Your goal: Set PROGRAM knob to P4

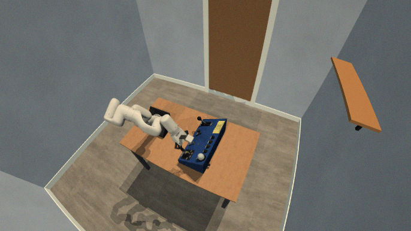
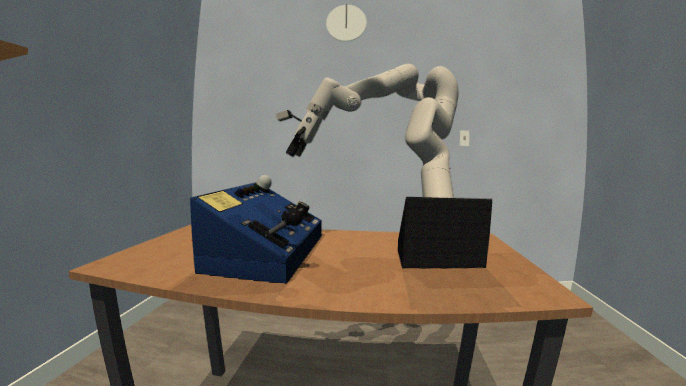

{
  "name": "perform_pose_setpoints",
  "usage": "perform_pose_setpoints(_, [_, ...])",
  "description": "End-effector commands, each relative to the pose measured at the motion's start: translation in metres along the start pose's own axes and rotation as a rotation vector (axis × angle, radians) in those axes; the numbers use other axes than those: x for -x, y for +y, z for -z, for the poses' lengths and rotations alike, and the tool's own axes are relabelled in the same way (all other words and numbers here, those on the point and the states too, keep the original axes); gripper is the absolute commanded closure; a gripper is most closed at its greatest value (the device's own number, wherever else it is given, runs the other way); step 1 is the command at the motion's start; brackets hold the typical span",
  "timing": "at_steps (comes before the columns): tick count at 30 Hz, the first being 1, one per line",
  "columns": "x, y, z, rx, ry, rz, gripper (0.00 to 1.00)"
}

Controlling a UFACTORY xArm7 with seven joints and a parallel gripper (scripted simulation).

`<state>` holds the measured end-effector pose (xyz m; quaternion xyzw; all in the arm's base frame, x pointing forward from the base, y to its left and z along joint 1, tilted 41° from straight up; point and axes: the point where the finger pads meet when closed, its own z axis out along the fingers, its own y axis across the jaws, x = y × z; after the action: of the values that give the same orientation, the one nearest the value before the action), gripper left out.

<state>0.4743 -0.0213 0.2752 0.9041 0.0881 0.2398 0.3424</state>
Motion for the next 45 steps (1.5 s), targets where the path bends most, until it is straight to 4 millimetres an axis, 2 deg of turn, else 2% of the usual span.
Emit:
perform_pose_setpoints(1, [-0.0019, -0.0001, 0.0014, 0.000, 0.005, 0.000, 0.00])
perform_pose_setpoints(39, [-0.0019, -0.0001, 0.0014, 0.000, 0.005, 0.000, 0.00])
perform_pose_setpoints(40, [-0.0019, -0.0001, 0.0014, 0.000, 0.005, 0.000, 0.24])
perform_pose_setpoints(45, [-0.0019, -0.0001, 0.0014, 0.000, 0.005, 0.000, 0.24])
